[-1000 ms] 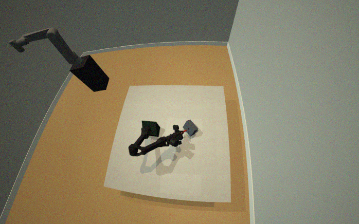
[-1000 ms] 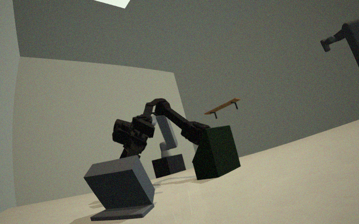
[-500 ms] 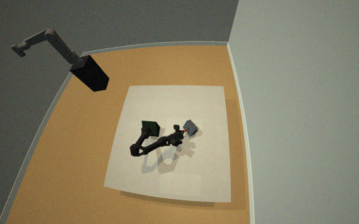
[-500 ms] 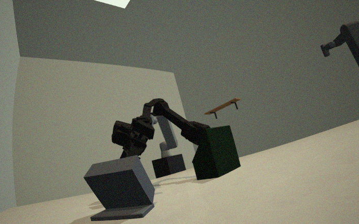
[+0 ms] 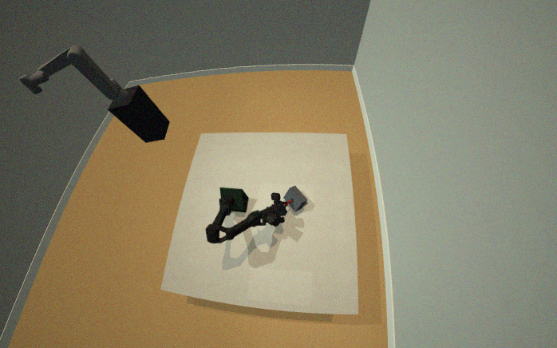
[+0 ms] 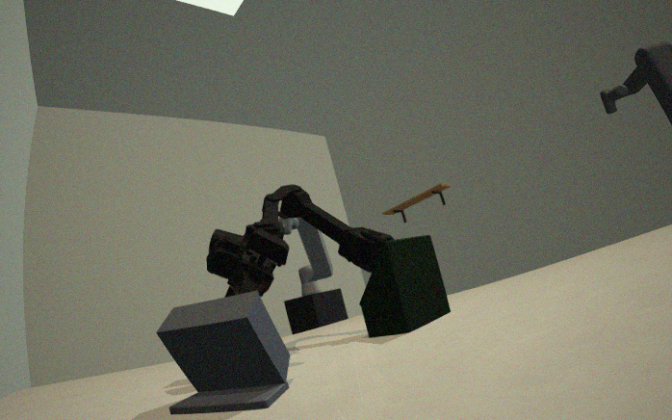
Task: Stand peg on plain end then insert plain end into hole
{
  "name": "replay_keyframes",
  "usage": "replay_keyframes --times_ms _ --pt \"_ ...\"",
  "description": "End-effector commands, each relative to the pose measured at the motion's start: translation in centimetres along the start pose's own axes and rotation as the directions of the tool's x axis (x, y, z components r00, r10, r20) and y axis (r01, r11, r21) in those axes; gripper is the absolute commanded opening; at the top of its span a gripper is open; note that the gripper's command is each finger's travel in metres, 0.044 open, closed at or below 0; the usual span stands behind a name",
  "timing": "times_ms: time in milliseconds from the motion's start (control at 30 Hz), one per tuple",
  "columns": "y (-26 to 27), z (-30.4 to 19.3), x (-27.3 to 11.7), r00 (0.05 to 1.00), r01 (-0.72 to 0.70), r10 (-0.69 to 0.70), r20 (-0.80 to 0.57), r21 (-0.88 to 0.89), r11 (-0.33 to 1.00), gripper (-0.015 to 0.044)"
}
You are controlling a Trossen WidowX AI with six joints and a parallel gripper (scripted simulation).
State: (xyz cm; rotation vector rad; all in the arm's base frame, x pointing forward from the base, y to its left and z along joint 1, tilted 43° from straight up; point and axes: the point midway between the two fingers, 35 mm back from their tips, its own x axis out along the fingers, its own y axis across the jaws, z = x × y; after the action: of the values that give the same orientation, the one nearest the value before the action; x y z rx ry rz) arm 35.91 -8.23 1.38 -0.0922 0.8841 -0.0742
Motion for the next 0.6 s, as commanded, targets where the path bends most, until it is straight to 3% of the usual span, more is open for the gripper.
replay_keyframes --times_ms 0,567 --pt "0.01 -0.01 0.03 1.0 -0.001 0.001 0.0 0.0 1.0 0.0" --pt "0.04 -0.05 0.11 1.0 0.0 0.0 0.001 0.0 1.0 0.0"
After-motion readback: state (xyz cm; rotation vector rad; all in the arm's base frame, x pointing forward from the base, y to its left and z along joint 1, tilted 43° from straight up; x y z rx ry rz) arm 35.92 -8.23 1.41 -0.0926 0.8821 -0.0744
